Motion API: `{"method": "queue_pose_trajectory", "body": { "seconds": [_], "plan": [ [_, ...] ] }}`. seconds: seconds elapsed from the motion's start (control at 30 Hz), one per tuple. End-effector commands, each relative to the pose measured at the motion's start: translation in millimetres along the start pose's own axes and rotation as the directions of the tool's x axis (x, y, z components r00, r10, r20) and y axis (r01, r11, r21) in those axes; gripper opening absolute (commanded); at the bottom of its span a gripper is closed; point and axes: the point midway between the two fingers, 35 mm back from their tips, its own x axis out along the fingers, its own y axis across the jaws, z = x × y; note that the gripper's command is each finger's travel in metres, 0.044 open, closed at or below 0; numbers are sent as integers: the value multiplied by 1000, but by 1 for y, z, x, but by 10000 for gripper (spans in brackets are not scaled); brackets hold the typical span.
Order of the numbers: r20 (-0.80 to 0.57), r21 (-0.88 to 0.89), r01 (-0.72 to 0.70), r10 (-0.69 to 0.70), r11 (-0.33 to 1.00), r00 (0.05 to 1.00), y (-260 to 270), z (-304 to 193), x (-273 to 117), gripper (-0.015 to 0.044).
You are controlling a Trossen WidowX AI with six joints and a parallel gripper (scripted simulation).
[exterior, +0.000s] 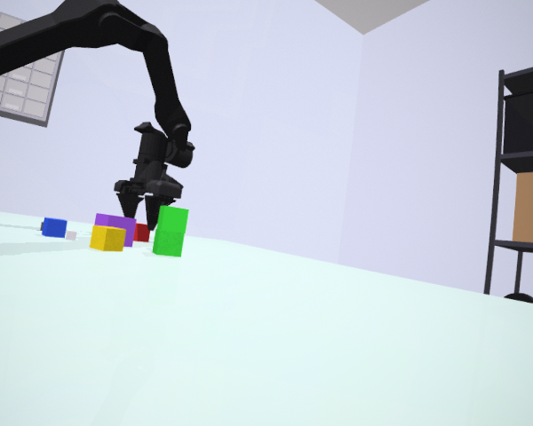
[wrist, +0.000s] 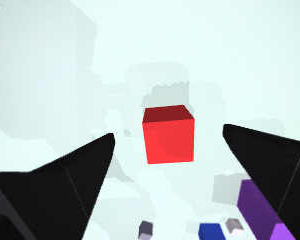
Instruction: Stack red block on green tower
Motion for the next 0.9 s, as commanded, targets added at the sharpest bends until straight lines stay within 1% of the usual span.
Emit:
{"method": "queue_pose_trajectory", "body": {
  "seconds": [0.0,0.3,0.8,0.87],
  "plan": [
    [-4,-7,8,-8,1000,1000,0,-2,8,440],
    [-4,-7,9,-9,1000,1000,0,-3,21,440],
    [-4,-7,9,-9,1000,1000,0,-3,21,440],
    [-4,-7,9,-9,1000,1000,0,-3,21,387]
  ]
}}
